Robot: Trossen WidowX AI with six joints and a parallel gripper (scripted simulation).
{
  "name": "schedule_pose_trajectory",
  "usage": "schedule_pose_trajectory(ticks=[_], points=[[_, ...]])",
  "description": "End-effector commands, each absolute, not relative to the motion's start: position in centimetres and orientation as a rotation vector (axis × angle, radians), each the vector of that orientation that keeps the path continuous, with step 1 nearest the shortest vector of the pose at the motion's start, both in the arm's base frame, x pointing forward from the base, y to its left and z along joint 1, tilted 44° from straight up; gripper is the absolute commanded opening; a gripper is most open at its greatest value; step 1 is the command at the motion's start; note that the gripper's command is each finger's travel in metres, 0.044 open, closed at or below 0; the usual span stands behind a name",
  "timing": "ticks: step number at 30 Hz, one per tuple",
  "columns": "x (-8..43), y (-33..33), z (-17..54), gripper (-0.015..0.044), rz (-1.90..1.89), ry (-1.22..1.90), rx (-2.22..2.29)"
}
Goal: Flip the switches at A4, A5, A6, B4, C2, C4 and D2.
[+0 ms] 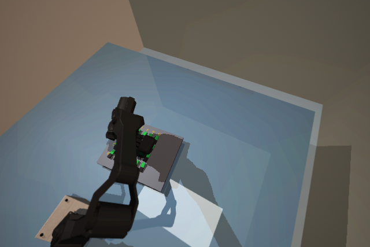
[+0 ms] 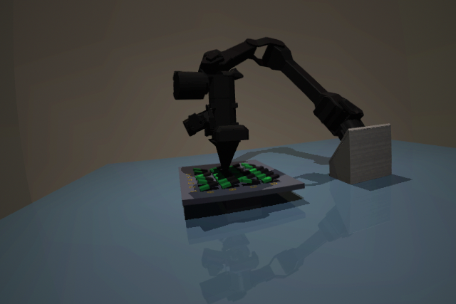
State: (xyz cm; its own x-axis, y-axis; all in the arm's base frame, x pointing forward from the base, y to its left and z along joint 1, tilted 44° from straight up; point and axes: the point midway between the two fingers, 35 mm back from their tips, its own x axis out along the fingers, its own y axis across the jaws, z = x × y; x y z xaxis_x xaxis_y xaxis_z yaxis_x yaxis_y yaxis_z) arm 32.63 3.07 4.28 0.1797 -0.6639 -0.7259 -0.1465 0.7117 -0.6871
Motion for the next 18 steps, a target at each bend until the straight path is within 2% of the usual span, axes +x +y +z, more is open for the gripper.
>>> schedule_pose_trajectory(ticks=[1, 18], points=[[32.62, 2.96, 4.22, 0.0000, -0.418, 1.368, -0.746], [32.65, 2.81, 4.06, 0.0000, -0.418, 1.368, -0.746]])
